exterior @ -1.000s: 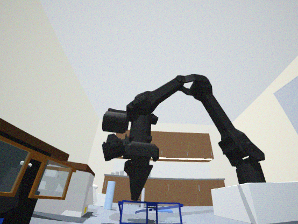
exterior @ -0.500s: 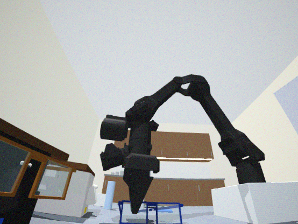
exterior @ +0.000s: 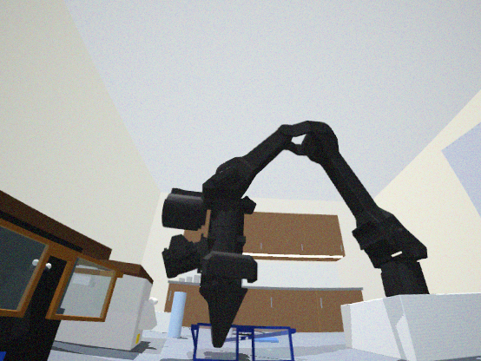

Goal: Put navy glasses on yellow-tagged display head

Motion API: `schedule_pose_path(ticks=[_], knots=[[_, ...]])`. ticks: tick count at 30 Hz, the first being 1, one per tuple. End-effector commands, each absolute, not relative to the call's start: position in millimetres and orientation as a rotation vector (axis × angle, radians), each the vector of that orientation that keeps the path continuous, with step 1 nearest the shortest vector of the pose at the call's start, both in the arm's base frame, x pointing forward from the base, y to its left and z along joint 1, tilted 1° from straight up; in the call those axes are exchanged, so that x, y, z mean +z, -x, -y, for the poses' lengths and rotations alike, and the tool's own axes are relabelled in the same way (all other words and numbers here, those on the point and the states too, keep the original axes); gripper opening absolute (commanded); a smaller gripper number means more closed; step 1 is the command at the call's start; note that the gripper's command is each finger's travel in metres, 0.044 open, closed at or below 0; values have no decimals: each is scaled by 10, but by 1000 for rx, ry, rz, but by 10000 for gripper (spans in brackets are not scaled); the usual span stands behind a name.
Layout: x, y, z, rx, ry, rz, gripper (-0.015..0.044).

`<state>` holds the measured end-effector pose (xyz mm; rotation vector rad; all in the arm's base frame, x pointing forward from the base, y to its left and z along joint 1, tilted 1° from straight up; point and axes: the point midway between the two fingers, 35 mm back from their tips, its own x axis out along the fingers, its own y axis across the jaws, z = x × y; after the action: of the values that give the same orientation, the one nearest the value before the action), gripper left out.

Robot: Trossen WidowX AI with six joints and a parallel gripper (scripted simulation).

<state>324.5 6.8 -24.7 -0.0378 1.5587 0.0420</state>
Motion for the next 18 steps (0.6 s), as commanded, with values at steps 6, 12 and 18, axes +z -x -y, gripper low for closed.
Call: schedule_pose_path(ticks=[6,12,18], knots=[[-247,-3245,-74,43,38,-1559,28],[-247,-3245,-74,43,38,-1559,0],[-235,-3248,-74,43,38,-1559,0]])
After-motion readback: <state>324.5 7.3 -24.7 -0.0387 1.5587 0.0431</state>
